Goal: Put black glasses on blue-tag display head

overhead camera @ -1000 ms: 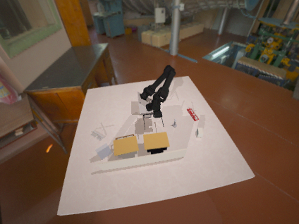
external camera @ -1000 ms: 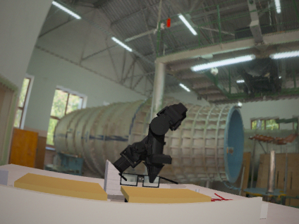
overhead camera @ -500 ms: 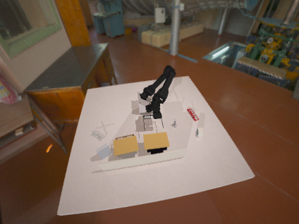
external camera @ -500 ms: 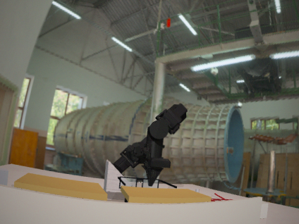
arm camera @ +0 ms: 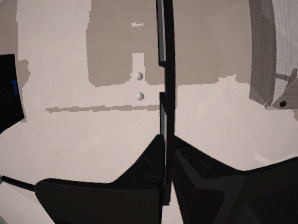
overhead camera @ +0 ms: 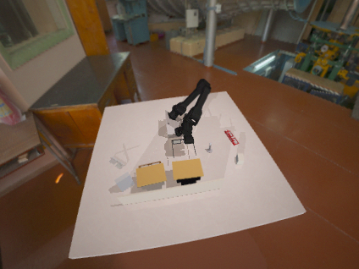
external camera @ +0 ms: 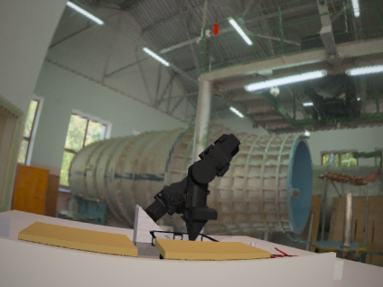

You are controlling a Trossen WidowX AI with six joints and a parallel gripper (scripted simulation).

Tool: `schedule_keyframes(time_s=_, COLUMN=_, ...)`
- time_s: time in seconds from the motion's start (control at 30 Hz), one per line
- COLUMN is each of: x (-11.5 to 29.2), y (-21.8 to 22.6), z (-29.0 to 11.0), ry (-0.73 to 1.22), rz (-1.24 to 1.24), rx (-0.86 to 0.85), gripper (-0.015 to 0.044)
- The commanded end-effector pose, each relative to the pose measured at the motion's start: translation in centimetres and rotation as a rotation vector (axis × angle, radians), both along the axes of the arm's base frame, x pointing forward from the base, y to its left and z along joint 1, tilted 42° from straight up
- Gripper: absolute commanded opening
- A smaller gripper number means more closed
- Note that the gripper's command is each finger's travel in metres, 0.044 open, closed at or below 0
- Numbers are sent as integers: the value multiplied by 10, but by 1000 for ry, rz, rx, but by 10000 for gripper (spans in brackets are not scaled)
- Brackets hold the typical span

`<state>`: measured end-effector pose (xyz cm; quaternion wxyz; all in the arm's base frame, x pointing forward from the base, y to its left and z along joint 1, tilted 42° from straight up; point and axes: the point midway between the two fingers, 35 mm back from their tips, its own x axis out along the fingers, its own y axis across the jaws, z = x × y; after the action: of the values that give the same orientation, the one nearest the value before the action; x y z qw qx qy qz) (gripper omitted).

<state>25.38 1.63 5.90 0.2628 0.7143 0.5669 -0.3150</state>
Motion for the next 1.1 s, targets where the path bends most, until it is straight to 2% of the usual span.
schedule_keyframes(time_s=0.0, x=-1, y=3, z=-3, ry=7, rz=-3, rx=7, gripper=0)
schedule_keyframes(time_s=1.07, x=35, y=-4, z=-3, ry=6, rz=-3, rx=7, gripper=0)
